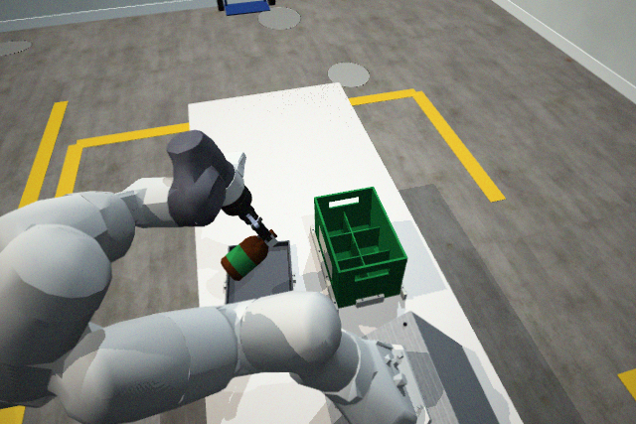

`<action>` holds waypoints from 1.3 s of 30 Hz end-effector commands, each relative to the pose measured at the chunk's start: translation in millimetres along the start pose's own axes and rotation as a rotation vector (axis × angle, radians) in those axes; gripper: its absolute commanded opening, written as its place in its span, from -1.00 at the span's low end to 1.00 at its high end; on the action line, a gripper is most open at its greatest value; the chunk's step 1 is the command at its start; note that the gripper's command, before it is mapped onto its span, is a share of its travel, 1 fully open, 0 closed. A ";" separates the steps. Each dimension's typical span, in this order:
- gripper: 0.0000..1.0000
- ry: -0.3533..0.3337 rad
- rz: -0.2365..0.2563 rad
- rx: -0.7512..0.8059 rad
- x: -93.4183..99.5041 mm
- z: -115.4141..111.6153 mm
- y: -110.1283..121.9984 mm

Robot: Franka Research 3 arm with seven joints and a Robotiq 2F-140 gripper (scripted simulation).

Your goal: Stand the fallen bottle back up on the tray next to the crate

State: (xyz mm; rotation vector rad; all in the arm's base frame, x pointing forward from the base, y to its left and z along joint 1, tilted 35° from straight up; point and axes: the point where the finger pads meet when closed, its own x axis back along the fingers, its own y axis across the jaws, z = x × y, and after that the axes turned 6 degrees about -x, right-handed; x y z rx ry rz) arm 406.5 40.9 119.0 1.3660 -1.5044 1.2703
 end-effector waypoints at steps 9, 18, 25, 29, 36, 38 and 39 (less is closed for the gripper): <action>-1.00 0.006 0.006 -0.004 1.6 2.0 -2.0; -1.00 0.013 0.006 -0.005 1.6 1.8 -1.8; -1.00 0.042 0.006 -0.005 1.5 1.1 -1.4; -1.00 0.068 0.008 -0.006 1.6 0.6 -1.2; -1.00 0.104 0.011 -0.006 1.8 -0.1 -1.1; -1.00 0.118 0.013 -0.006 1.9 -0.4 -1.1; -1.00 0.124 0.014 -0.006 1.9 -0.5 -1.1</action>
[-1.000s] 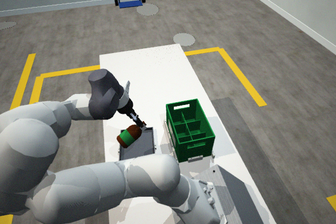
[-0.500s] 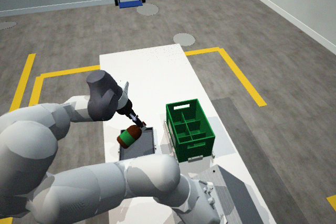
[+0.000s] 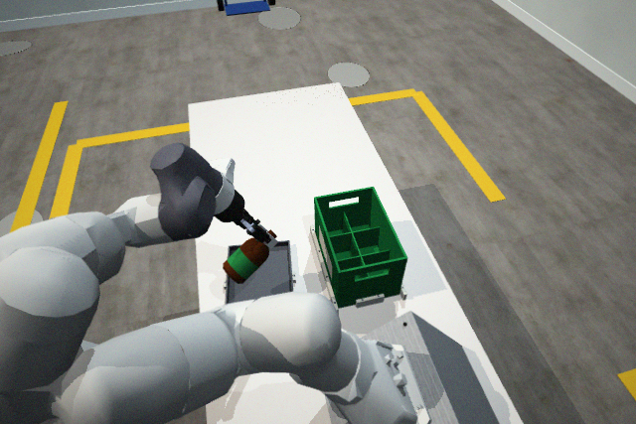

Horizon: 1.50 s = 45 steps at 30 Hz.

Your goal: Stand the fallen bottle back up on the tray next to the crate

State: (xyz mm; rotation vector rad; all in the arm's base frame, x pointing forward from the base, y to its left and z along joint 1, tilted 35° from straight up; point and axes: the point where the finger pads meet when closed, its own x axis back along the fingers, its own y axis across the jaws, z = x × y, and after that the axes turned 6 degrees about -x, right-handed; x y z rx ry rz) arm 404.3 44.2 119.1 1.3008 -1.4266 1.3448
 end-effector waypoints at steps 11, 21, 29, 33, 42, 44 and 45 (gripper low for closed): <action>-1.00 0.074 0.019 -0.034 2.6 2.4 -3.4; -1.00 0.081 0.020 -0.034 2.7 2.3 -3.5; -1.00 0.081 0.020 -0.034 2.7 2.3 -3.5; -1.00 0.081 0.020 -0.034 2.7 2.3 -3.5; -1.00 0.081 0.020 -0.034 2.7 2.3 -3.5; -1.00 0.081 0.020 -0.034 2.7 2.3 -3.5; -1.00 0.081 0.020 -0.034 2.7 2.3 -3.5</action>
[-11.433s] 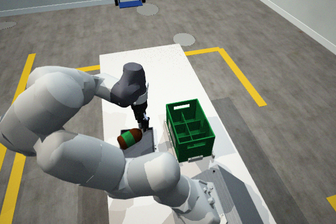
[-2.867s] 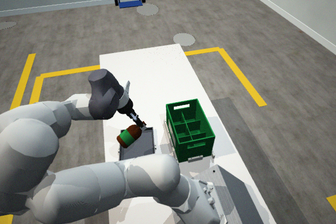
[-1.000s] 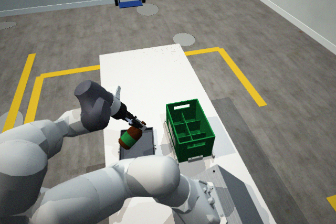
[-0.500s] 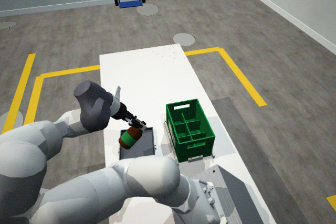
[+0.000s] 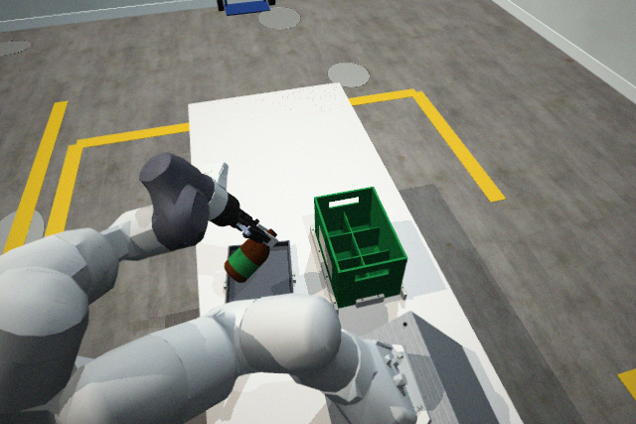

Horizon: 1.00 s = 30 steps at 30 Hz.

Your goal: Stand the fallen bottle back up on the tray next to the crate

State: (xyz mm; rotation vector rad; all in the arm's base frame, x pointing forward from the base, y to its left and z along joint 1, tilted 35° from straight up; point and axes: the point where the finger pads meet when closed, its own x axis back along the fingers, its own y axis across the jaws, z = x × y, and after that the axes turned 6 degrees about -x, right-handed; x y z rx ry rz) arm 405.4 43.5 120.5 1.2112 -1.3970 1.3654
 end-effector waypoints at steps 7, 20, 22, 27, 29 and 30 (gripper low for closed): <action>-1.00 0.003 0.007 -0.008 1.3 1.7 -2.2; -1.00 0.013 0.008 -0.008 1.4 1.4 -2.2; -1.00 0.020 0.008 -0.008 1.5 1.2 -2.2; -1.00 0.045 0.009 -0.008 1.7 0.5 -2.1; -1.00 0.058 0.010 -0.008 1.8 0.2 -2.1; -1.00 0.065 0.011 -0.008 1.9 0.1 -2.1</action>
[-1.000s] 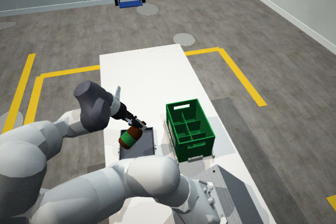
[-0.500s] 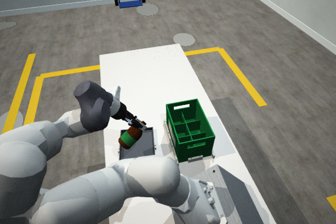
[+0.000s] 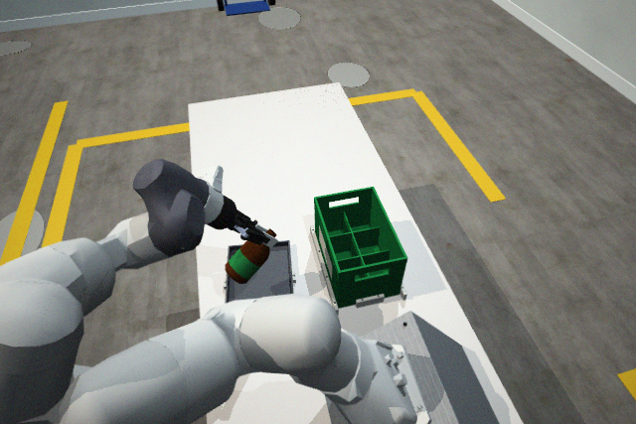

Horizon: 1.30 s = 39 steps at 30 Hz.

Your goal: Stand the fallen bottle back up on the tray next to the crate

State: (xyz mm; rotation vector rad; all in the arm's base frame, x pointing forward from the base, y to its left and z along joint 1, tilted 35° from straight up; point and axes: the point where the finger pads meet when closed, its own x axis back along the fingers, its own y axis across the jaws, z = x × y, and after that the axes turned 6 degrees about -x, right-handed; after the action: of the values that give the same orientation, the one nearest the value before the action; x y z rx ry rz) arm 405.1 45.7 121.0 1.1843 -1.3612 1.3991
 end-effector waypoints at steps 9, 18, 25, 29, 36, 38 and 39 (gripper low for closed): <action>-1.00 0.072 0.012 -0.025 1.8 1.5 -2.0; -1.00 0.121 0.020 -0.025 1.8 0.8 -1.9; -1.00 0.133 0.022 -0.025 1.8 0.6 -1.9; -1.00 0.135 0.022 -0.025 1.8 0.6 -1.9; -1.00 0.135 0.022 -0.025 1.8 0.6 -1.9; -1.00 0.135 0.022 -0.025 1.8 0.6 -1.9; -1.00 0.135 0.022 -0.025 1.8 0.6 -1.9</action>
State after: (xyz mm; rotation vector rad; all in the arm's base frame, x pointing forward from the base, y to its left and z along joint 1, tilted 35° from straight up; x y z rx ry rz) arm 405.5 46.0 122.0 1.0536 -1.2880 1.4528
